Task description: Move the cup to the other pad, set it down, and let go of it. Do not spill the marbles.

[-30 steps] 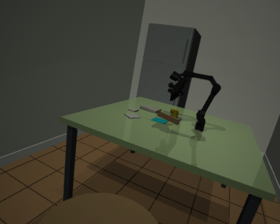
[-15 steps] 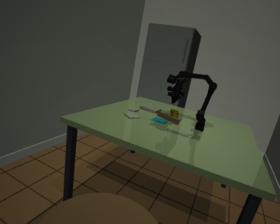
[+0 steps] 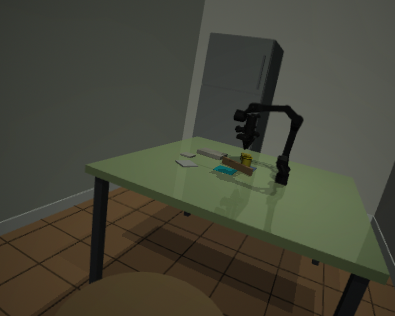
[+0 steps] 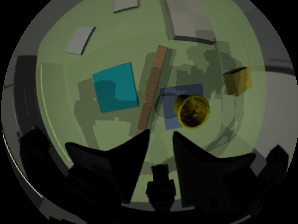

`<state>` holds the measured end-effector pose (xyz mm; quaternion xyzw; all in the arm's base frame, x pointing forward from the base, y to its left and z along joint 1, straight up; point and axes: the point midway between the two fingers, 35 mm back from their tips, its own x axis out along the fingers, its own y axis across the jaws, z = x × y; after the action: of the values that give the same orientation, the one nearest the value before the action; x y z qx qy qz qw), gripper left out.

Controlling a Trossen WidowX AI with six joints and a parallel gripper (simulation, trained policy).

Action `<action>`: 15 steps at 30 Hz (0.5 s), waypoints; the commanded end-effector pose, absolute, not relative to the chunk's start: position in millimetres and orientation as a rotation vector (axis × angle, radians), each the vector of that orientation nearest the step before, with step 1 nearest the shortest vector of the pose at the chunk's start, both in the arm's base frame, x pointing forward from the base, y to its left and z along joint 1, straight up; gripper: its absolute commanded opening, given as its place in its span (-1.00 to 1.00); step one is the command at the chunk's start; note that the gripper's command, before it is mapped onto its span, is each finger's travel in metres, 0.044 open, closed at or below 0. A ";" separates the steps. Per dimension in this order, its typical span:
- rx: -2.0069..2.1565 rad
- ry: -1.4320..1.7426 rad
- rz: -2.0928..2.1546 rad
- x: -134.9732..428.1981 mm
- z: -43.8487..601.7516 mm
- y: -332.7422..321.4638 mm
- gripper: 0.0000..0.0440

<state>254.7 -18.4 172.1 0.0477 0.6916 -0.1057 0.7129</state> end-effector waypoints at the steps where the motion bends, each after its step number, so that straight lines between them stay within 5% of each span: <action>1: 0.095 1.568 -0.240 252.8 160.7 -24.3 -0.37; 15: 0.072 1.631 -0.235 248.5 127.2 -45.2 -0.23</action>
<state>250.9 -41.2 137.1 0.0372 0.7174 -0.1072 0.6874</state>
